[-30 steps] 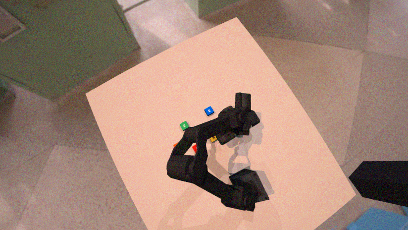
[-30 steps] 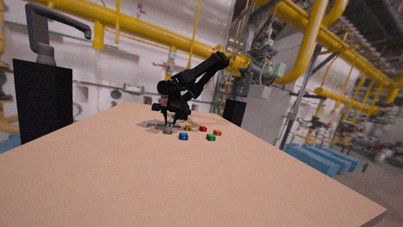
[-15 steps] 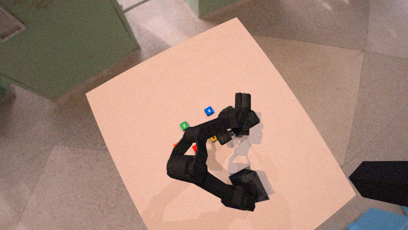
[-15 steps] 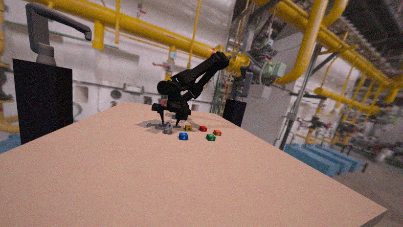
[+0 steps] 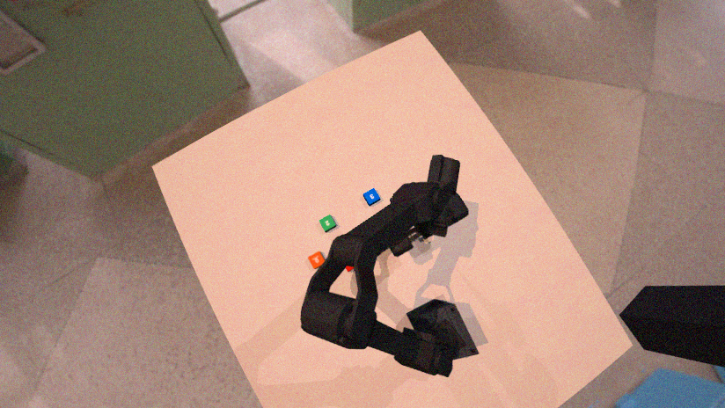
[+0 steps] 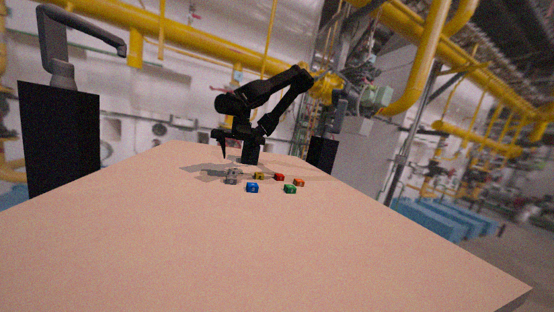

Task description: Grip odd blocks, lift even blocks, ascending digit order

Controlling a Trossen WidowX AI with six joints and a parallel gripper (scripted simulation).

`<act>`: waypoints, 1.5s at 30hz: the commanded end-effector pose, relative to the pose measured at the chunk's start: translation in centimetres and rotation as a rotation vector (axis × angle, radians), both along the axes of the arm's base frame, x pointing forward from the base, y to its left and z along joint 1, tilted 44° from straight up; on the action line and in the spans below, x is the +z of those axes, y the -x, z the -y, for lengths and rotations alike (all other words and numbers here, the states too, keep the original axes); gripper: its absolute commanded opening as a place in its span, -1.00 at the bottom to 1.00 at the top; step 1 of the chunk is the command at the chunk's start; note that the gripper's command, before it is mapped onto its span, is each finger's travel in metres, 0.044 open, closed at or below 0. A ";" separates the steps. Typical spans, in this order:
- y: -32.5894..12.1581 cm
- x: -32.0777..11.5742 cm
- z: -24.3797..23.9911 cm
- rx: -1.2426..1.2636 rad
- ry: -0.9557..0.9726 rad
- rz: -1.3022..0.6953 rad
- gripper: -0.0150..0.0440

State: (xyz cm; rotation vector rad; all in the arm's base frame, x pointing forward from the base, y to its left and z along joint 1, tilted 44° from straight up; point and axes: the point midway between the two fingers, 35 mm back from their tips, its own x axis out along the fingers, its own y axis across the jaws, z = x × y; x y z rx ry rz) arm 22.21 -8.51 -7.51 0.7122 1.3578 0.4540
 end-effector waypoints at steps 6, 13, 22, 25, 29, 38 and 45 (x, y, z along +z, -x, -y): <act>1.1 4.8 4.7 -0.008 0.019 0.017 -0.03; 1.1 4.8 4.7 -0.008 0.019 0.017 -0.08; -4.5 11.2 0.0 -0.018 0.060 0.003 -0.08; -6.5 15.0 -3.9 -0.020 0.058 0.009 -0.08; -7.3 20.4 -9.8 -0.014 0.026 0.019 -0.08; -7.3 21.5 -12.8 -0.005 0.009 0.020 0.09; -8.6 16.6 -17.5 -0.008 0.004 0.023 0.72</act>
